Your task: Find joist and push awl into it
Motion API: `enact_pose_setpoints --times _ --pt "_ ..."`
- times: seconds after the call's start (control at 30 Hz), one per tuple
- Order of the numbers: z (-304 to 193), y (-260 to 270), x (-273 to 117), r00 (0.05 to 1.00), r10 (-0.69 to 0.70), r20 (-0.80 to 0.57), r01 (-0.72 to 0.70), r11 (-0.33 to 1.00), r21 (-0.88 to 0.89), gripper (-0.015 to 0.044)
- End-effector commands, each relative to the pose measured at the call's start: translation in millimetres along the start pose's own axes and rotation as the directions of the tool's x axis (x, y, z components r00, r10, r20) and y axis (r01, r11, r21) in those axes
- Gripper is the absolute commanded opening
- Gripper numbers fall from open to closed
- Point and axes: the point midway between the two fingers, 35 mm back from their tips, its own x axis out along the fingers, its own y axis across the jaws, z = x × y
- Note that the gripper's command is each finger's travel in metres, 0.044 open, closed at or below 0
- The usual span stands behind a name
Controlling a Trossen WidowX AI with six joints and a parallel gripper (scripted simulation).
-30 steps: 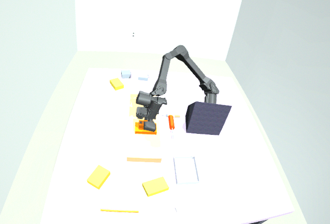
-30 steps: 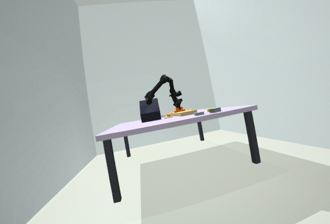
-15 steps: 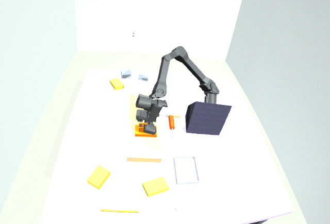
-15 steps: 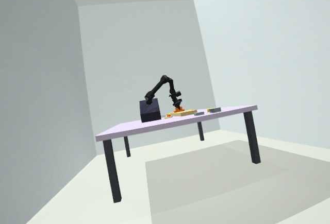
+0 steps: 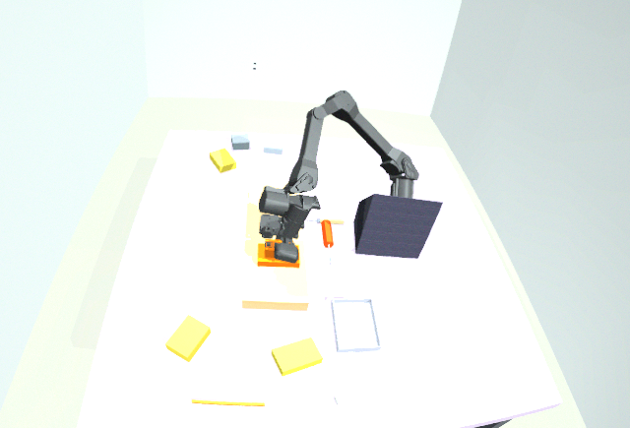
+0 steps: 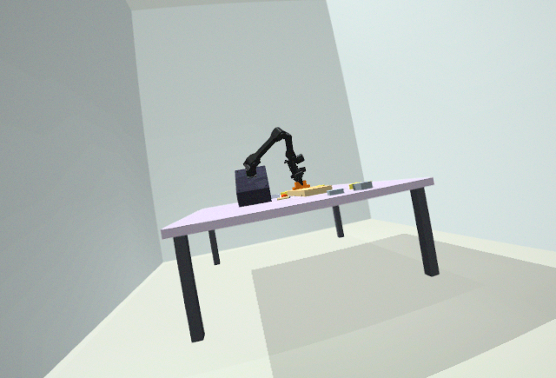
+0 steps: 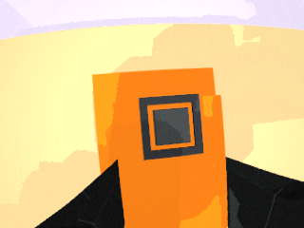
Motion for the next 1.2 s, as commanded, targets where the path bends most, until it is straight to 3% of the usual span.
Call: enact_pose_setpoints --times 0.0,1.17 --pt "1 7 0 1.000 0.002 0.000 -0.002 1.000 0.002 0.0000" --pt "1 55 -1 1.000 0.004 0.001 -0.004 1.000 0.004 0.0000"
